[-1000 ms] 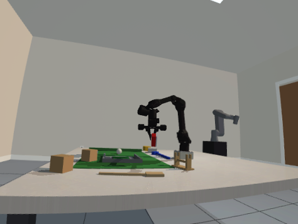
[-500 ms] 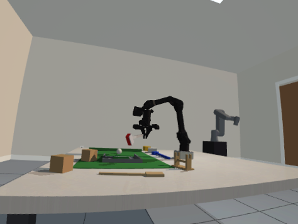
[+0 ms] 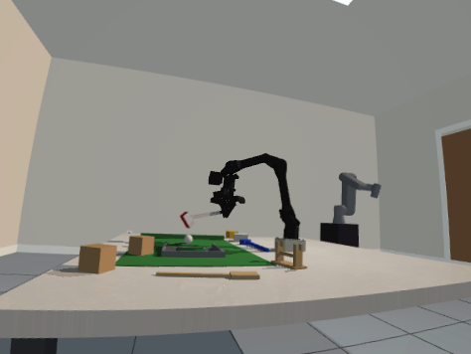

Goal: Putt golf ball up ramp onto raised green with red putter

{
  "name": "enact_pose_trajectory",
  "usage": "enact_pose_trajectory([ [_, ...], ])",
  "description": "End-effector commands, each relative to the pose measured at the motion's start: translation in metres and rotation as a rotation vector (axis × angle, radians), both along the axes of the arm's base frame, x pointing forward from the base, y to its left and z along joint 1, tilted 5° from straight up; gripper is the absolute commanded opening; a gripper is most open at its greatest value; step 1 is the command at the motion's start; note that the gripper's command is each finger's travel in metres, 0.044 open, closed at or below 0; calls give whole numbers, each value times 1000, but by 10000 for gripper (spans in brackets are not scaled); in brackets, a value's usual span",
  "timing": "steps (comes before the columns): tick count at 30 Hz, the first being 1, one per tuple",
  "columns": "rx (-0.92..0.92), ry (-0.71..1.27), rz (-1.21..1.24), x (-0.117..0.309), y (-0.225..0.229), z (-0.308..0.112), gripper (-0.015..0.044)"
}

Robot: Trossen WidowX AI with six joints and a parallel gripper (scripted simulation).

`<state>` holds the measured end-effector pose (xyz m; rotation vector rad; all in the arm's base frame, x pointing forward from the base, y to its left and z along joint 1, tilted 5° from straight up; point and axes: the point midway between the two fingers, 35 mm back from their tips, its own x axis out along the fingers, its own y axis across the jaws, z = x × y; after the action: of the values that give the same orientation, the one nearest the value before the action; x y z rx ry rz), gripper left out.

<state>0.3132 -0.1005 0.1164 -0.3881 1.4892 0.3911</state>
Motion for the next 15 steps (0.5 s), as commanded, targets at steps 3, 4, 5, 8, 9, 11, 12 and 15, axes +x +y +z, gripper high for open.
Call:
enact_pose_trajectory([
  [3, -18, 4, -125, -8, -30, 5, 0],
  [4, -22, 7, -148, -10, -35, 5, 0],
  [5, -25, 9, -174, -12, -41, 6, 0],
  [8, -37, 18, -253, -20, -58, 8, 0],
  [9, -41, 21, -279, -22, -64, 8, 0],
  [11, -48, 27, -332, -28, -75, 10, 0],
  [12, -52, 30, -358, -31, -81, 11, 0],
  [15, -63, 39, -437, -41, -97, 13, 0],
])
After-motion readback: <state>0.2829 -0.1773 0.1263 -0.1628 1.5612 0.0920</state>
